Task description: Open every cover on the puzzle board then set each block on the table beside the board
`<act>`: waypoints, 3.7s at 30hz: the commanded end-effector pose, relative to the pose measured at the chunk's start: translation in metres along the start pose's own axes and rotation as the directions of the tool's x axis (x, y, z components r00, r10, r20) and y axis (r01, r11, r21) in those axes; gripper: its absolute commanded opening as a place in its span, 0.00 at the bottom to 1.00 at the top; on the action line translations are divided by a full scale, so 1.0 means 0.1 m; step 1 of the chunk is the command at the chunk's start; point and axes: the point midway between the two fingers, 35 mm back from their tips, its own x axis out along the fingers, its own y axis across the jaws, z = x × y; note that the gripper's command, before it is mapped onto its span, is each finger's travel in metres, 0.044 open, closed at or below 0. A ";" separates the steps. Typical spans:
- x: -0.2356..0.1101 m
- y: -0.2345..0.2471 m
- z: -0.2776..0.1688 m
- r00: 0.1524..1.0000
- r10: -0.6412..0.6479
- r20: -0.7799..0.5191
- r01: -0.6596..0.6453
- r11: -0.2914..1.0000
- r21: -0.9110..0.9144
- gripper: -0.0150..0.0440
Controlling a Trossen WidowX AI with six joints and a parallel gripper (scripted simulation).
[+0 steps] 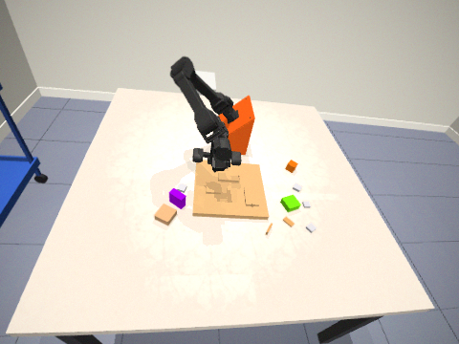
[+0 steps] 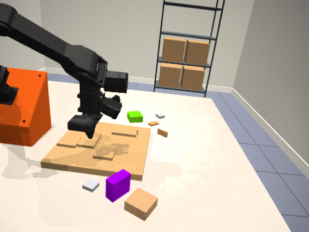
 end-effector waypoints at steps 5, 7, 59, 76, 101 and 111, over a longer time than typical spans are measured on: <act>0.08 0.01 0.00 1.000 -0.003 0.000 0.003 1.000 -0.007 0.25; 0.10 0.01 0.00 1.000 -0.003 0.000 0.003 1.000 -0.007 0.25; 0.47 -0.01 0.10 1.000 -0.006 0.000 0.006 1.000 -0.007 0.25; 0.47 -0.02 0.27 1.000 -0.006 0.001 0.006 1.000 -0.006 0.25; 0.47 -0.02 0.53 1.000 -0.006 0.002 0.006 1.000 -0.005 0.25; 0.47 -0.02 0.63 1.000 -0.007 0.002 0.007 1.000 -0.005 0.25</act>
